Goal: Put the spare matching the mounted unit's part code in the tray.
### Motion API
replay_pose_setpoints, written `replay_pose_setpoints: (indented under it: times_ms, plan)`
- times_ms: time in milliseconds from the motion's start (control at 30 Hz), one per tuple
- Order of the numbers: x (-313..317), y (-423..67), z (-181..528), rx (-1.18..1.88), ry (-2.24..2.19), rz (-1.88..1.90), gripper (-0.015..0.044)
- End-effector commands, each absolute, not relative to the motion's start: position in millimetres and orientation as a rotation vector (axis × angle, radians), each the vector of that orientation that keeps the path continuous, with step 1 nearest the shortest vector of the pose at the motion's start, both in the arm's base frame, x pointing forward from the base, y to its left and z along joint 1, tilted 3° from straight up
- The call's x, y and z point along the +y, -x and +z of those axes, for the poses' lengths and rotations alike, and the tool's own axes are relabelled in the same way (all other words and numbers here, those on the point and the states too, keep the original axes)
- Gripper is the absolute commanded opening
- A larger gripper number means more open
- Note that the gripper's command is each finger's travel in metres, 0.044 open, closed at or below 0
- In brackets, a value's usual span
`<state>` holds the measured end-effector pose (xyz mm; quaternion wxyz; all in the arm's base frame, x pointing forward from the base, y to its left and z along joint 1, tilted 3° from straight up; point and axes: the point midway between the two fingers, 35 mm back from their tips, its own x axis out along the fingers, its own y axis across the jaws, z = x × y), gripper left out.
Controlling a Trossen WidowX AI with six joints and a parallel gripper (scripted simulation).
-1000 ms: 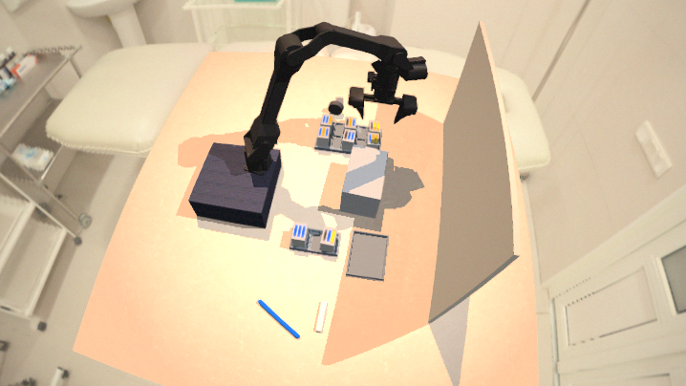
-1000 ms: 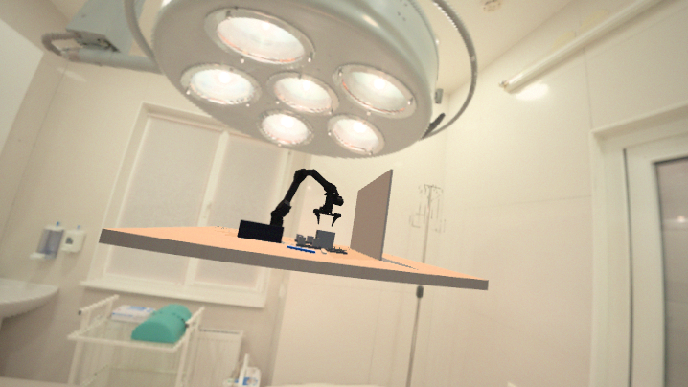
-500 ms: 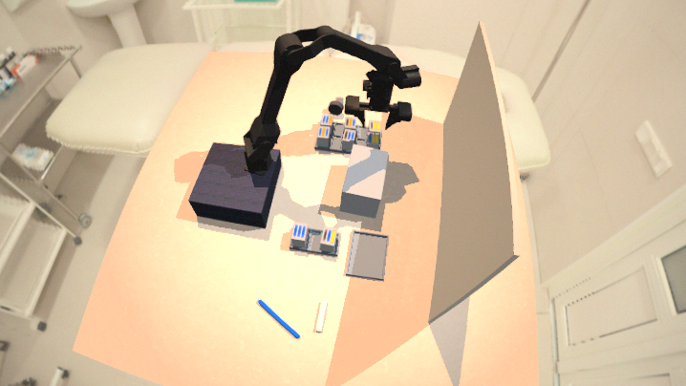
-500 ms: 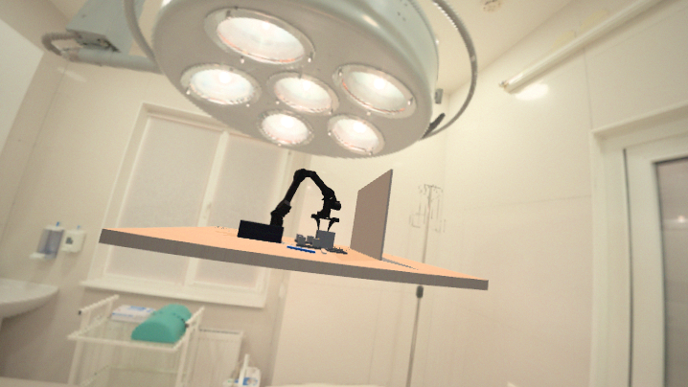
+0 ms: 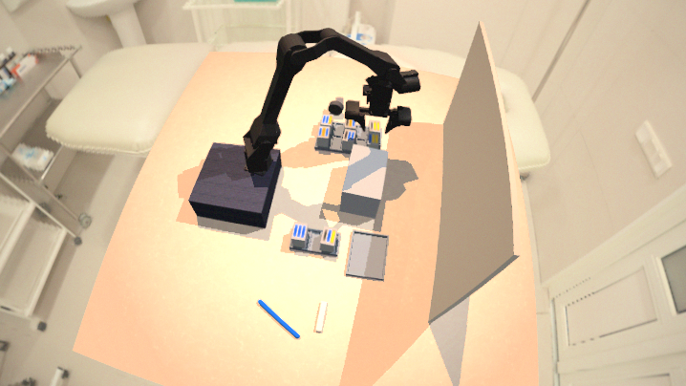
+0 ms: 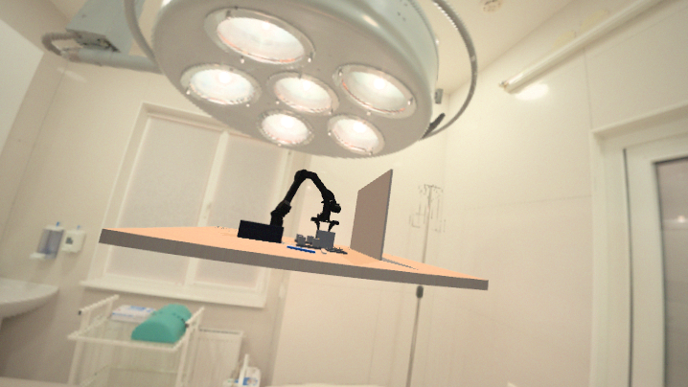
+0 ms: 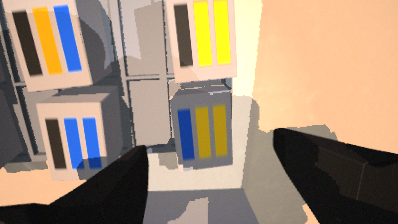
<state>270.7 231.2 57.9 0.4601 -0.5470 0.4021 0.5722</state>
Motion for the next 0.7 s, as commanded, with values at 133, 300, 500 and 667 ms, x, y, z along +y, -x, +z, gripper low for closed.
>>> replay_pose_setpoints:
  times_ms: [133,300,500,667]
  plan:
    - [231,-272,43,1.003,1.348,1.404,0.03]
    - [232,-272,34,1.003,1.348,1.404,0.03]
    - [232,-272,24,1.003,1.348,1.404,0.03]
    - [232,-272,16,1.003,1.348,1.404,0.03]
